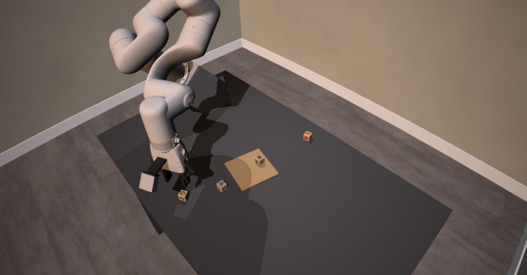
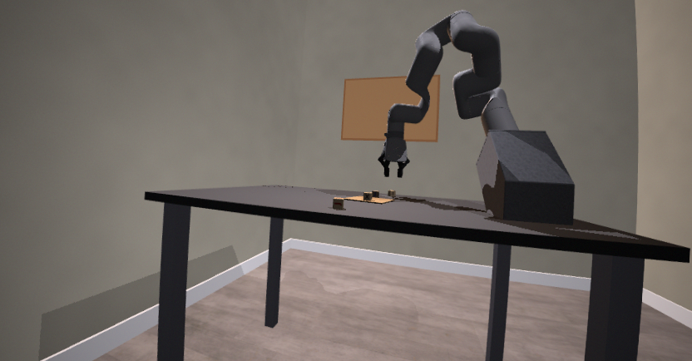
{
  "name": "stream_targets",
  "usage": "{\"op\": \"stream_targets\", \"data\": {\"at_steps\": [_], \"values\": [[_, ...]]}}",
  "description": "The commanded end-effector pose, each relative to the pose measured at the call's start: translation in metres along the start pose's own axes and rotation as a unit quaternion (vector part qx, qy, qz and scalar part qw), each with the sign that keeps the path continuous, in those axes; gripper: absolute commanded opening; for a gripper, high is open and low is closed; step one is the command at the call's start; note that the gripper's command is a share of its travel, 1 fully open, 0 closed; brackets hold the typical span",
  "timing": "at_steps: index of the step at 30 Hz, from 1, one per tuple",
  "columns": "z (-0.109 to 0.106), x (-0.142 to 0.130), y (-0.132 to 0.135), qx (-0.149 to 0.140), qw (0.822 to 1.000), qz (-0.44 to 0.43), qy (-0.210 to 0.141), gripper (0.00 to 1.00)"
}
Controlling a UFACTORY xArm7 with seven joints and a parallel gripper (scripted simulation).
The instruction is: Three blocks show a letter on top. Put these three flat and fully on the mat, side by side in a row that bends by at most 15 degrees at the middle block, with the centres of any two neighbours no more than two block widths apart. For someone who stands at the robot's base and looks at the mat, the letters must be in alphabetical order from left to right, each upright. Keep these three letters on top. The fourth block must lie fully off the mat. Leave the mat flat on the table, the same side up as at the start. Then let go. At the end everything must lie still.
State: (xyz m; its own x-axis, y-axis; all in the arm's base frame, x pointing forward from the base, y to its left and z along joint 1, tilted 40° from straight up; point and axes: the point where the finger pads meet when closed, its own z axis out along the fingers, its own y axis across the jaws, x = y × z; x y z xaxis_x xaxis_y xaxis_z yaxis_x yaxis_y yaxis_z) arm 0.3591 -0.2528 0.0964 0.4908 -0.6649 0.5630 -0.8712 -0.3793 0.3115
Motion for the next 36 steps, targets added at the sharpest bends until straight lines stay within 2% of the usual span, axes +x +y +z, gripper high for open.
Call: {"op": "stream_targets", "data": {"at_steps": [1,12,36], "values": [[0.000,0.001,-0.001,0.001,1.000,0.000,0.001,0.63],[0.008,0.001,-0.001,0.001,1.000,0.000,0.001,0.63],[0.040,0.001,-0.002,0.001,1.000,0.000,0.001,0.63]]}}
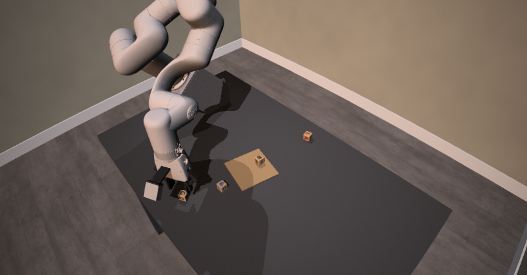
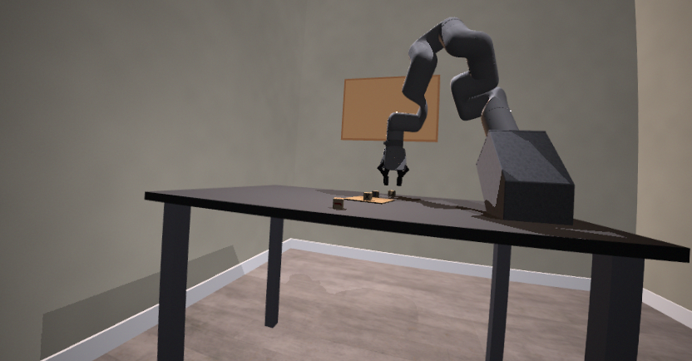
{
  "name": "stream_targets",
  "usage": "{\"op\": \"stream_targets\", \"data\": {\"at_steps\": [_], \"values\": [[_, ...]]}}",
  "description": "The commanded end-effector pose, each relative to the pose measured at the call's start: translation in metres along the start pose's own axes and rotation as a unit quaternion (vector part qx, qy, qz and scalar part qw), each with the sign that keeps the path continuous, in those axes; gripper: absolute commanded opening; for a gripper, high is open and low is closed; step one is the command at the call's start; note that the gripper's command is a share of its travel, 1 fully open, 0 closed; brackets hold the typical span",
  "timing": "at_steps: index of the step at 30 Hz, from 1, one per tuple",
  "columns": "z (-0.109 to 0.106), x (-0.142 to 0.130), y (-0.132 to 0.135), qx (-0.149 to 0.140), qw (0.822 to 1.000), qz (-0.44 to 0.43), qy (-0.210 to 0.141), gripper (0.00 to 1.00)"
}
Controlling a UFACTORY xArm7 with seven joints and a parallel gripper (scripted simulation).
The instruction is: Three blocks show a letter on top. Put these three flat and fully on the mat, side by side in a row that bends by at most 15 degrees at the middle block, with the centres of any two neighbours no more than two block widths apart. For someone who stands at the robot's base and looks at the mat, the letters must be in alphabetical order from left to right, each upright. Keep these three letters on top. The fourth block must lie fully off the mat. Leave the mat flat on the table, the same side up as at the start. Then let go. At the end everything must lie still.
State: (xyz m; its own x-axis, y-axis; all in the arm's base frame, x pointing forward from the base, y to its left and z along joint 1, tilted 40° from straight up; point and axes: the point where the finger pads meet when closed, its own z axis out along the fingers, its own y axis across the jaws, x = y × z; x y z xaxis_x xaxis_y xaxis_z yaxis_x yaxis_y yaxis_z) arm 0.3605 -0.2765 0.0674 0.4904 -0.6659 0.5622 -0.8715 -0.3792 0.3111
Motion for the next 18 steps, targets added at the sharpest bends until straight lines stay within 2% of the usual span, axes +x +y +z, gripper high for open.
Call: {"op": "stream_targets", "data": {"at_steps": [1,18], "values": [[0.0038,0.0010,-0.0011,0.001,1.000,0.000,0.001,0.63],[0.0123,0.0011,-0.0014,0.001,1.000,0.000,0.001,0.63]]}}
